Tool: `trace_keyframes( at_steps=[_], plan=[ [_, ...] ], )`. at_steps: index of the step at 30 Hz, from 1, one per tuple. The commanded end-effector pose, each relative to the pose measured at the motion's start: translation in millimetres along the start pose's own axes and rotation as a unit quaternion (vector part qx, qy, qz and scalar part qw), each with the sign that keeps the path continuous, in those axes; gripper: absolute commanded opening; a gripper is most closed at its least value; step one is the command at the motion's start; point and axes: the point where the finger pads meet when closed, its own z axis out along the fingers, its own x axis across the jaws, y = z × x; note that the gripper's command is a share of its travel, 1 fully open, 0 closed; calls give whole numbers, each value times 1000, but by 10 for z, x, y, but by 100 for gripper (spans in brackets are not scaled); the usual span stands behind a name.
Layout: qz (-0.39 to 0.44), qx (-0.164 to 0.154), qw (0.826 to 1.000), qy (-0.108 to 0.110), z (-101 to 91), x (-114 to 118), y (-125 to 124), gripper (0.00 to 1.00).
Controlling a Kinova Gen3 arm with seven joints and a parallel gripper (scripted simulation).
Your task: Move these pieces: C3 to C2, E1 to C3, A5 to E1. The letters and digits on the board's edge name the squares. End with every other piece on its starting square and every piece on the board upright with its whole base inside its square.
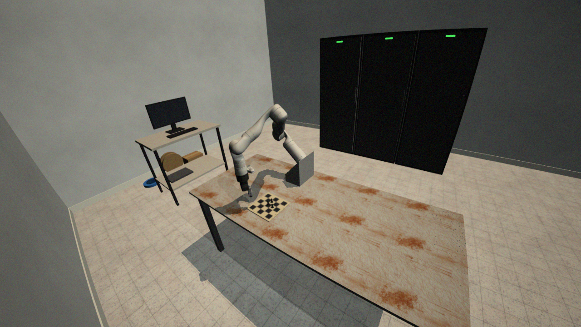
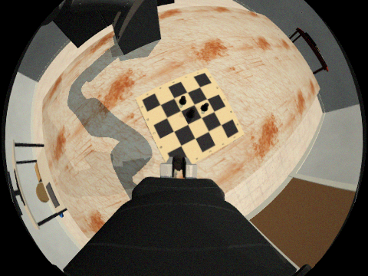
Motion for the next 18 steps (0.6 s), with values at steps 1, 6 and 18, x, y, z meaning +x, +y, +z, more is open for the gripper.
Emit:
trace_keyframes(
  at_steps=[1, 6, 18],
  plan=[
    [5, 0, 1000, 0, -37, 27, -65, 0],
    [32, 5, 999, 3, -68, 237, -486, 0],
    [128, 3, 992, 0, -38, 551, -1907, 0]
  ],
)
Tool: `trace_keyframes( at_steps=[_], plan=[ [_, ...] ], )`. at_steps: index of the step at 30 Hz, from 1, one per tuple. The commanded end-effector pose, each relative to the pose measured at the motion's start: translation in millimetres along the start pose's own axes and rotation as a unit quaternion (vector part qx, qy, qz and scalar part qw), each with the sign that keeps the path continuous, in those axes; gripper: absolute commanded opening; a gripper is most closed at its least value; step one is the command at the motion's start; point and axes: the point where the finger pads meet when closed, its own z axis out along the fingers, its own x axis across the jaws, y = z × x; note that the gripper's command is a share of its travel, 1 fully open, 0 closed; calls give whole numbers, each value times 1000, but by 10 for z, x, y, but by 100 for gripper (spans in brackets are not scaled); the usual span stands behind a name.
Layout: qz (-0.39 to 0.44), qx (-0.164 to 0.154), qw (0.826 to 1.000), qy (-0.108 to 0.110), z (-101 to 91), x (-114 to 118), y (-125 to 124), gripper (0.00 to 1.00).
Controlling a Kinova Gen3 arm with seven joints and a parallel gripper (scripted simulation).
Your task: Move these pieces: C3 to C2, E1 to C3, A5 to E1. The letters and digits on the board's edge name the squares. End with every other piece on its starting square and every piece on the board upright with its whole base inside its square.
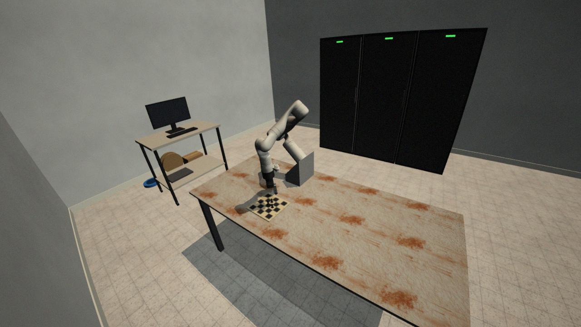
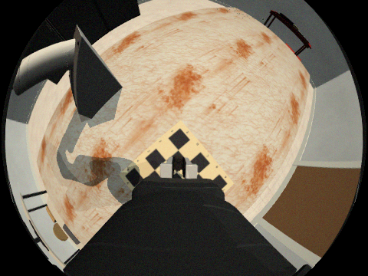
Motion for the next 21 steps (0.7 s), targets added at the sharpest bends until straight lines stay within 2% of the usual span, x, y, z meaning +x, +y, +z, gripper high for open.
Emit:
trace_keyframes(
  at_steps=[1, 4, 21],
  plan=[
    [11, -21, 1000, 3, -26, -11, -379, 0],
    [19, -22, 1000, 3, -11, -33, -460, 0],
    [19, -22, 1000, 3, 6, -33, -460, 0]
  ],
)
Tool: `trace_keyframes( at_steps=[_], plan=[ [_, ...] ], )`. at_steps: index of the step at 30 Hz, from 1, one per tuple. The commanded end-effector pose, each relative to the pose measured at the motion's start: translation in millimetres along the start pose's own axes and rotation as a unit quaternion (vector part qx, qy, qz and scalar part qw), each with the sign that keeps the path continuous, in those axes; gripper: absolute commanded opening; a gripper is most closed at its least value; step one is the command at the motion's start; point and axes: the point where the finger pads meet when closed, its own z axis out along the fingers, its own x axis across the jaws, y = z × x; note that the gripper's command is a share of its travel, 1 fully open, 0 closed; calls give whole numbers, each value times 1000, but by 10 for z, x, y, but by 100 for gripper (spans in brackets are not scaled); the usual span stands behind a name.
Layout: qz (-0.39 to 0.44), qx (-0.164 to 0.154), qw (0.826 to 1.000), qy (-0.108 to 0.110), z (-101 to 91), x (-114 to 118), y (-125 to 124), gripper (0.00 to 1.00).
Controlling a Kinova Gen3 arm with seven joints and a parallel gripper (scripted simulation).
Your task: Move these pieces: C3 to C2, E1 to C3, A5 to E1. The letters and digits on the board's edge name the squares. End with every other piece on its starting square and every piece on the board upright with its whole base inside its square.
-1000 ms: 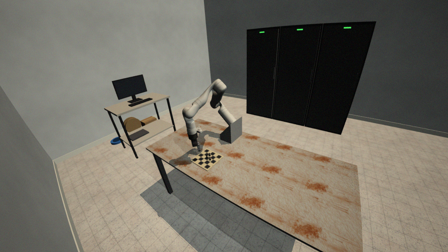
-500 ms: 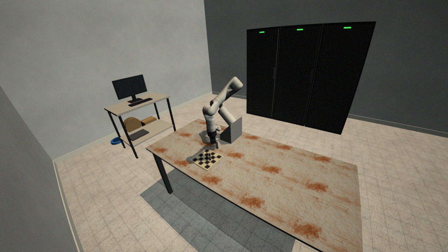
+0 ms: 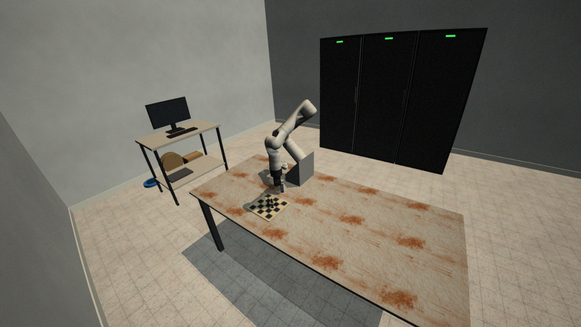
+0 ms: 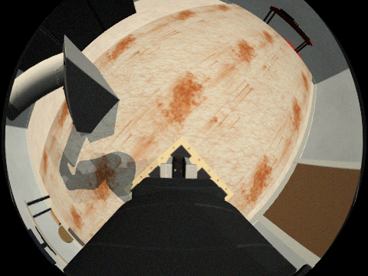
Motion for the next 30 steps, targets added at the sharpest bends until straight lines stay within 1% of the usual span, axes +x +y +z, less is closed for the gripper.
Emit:
trace_keyframes(
  at_steps=[1, 4, 7, 10, 17, 19, 25, 30],
  plan=[
    [6, -1, 1000, 4, 14, 18, -10, 0],
    [6, -1, 1000, 5, 39, 19, -9, 0],
    [6, -1, 1000, 5, 117, 22, -9, 0],
    [6, -1, 1000, 5, 233, 26, -9, 0],
    [7, -1, 1000, 4, 573, 36, -5, 0],
    [7, -1, 1000, 4, 573, 36, -5, 0],
    [6, -1, 1000, 5, 818, 50, -6, 0],
    [6, -1, 1000, 5, 925, 57, -6, 0]
  ],
)
